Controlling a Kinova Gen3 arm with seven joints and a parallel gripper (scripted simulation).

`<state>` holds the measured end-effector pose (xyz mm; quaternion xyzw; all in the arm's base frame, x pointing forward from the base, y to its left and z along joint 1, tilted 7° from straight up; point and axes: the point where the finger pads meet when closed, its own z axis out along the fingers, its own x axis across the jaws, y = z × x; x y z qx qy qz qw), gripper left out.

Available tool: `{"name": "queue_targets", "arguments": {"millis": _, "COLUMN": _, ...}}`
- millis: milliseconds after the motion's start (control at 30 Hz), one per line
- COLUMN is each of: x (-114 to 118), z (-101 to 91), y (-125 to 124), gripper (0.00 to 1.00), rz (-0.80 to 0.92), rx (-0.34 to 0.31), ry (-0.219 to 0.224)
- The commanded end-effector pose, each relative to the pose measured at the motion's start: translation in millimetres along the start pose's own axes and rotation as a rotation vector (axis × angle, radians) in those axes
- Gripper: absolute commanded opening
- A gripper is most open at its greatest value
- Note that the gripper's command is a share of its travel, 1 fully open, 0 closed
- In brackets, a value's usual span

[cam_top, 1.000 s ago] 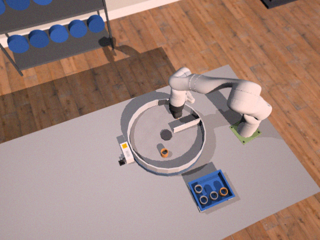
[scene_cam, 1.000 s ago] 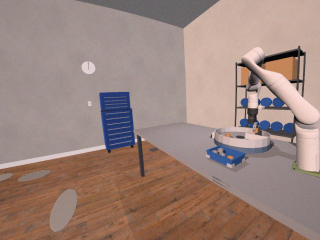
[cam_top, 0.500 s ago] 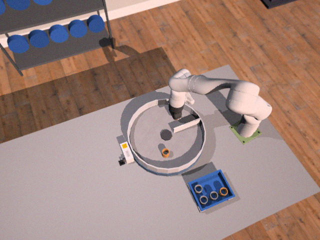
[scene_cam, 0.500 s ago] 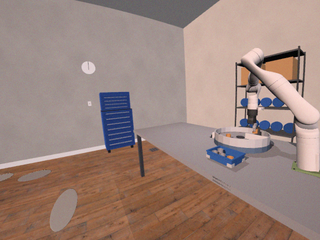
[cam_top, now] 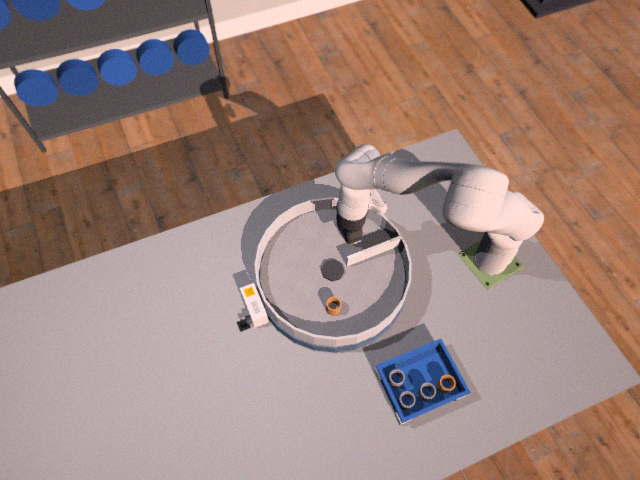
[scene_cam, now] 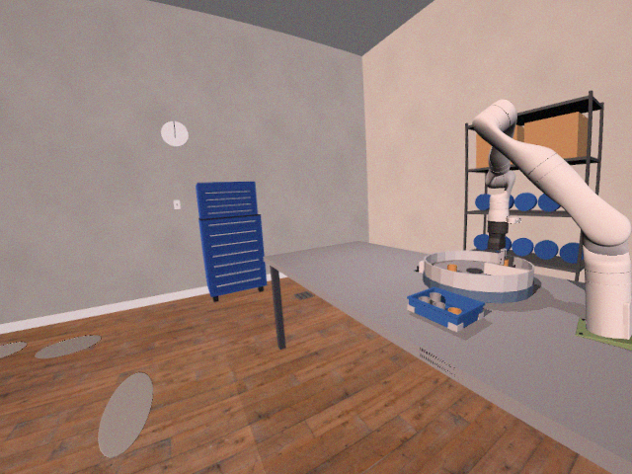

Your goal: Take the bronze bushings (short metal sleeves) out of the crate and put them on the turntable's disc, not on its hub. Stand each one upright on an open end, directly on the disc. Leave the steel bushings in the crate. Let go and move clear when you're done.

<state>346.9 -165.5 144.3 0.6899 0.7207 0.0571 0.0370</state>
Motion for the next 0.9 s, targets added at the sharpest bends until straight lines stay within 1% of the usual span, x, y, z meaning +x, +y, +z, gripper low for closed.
{"name": "queue_targets", "arguments": {"millis": 0, "x": -2.2, "z": 7.5, "y": -1.8, "gripper": 0.00, "rz": 0.003, "rx": 0.003, "ry": -0.003}}
{"name": "queue_targets", "arguments": {"millis": 367, "x": -2.9, "z": 15.8, "y": -0.9, "gripper": 0.00, "rz": 0.002, "rx": 0.002, "ry": -0.004}}
{"name": "queue_targets", "arguments": {"millis": 867, "x": -3.2, "z": 16.8, "y": -0.4, "gripper": 0.00, "rz": 0.001, "rx": 0.002, "ry": -0.004}}
